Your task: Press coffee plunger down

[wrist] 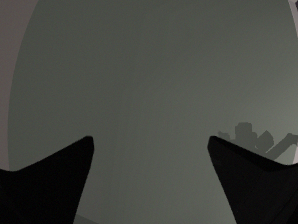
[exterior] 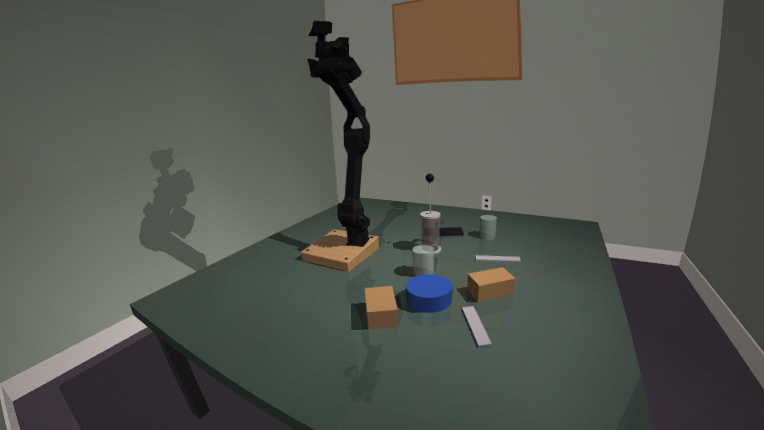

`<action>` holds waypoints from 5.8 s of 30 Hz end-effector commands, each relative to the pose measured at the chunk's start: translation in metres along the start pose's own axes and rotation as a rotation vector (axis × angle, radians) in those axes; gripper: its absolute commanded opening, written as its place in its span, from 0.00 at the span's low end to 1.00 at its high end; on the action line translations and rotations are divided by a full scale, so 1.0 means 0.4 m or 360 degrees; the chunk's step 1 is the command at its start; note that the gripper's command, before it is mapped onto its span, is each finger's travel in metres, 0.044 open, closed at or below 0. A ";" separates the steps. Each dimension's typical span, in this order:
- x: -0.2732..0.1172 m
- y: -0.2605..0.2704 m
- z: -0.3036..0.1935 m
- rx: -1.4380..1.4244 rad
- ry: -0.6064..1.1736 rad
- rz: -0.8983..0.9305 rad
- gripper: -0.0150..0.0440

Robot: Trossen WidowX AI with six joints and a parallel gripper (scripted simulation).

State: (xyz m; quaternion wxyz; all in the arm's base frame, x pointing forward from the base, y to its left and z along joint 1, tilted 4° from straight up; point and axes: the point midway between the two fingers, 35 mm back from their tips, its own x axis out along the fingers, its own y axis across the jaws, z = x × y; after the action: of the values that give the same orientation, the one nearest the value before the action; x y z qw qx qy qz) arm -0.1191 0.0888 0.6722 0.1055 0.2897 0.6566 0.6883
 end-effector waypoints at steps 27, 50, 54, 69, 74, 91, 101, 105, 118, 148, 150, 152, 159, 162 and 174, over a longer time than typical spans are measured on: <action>-0.377 0.194 -0.354 -0.0118 0.1422 0.1228 1.00; -0.992 -0.069 0.056 0.0659 0.3074 0.2957 1.00; -1.011 -0.176 0.167 0.0813 0.3258 0.3299 1.00; -0.878 -0.673 0.412 0.1242 0.3348 0.4917 1.00; -0.879 -0.713 0.413 0.1242 0.3325 0.4992 1.00; -0.930 -0.834 0.419 0.1190 0.3345 0.4963 1.00; -0.957 -0.845 0.445 0.1191 0.3346 0.4961 1.00; -0.968 -0.851 0.455 0.1192 0.3346 0.4960 1.00; -0.996 -0.863 0.475 0.1194 0.3346 0.4956 0.96; -1.003 -0.883 0.476 0.1194 0.3346 0.4956 0.45; -1.006 -0.890 0.477 0.1194 0.3346 0.4956 0.45; -1.008 -0.898 0.477 0.1194 0.3346 0.4956 0.45; -1.018 -0.924 0.479 0.1194 0.3346 0.4956 0.45; -1.022 -0.935 0.479 0.1194 0.3346 0.4956 0.45; -1.040 -0.980 0.481 0.1195 0.3346 0.4955 0.45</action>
State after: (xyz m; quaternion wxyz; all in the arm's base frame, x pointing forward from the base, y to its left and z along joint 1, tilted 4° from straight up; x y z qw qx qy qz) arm 0.2316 0.0794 0.2091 0.9634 -0.0581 0.2308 0.1235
